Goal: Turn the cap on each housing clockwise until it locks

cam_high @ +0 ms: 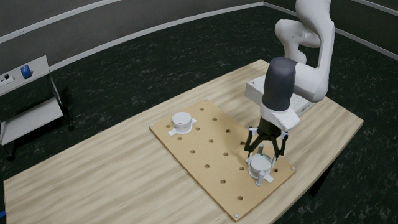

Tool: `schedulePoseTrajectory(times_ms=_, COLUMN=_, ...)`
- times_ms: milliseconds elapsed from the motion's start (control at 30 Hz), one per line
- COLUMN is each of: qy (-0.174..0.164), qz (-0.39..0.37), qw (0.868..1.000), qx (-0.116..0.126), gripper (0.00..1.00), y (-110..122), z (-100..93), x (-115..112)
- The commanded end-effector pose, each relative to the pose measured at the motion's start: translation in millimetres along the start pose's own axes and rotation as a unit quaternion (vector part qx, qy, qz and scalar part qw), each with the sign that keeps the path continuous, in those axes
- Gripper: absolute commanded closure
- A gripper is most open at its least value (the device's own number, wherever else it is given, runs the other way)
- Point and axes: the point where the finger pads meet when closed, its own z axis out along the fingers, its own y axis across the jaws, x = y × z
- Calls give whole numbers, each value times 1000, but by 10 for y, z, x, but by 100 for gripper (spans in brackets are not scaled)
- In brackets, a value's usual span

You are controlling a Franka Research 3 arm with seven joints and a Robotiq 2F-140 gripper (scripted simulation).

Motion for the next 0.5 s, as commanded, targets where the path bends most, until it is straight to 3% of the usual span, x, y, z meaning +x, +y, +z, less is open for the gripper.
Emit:
schedulePoseTrajectory(times_ms=0, qy=0, qz=-46, qw=999, qx=4, gripper=90, y=2, z=14, x=-20)
schedulePoseTrajectory(times_ms=233, qy=0, qz=-68, qw=998, qx=4, gripper=90, y=2, z=14, x=-21)
schedulePoseTrajectory(times_ms=467, qy=1, qz=-150, qw=989, qx=4, gripper=90, y=2, z=14, x=-21)
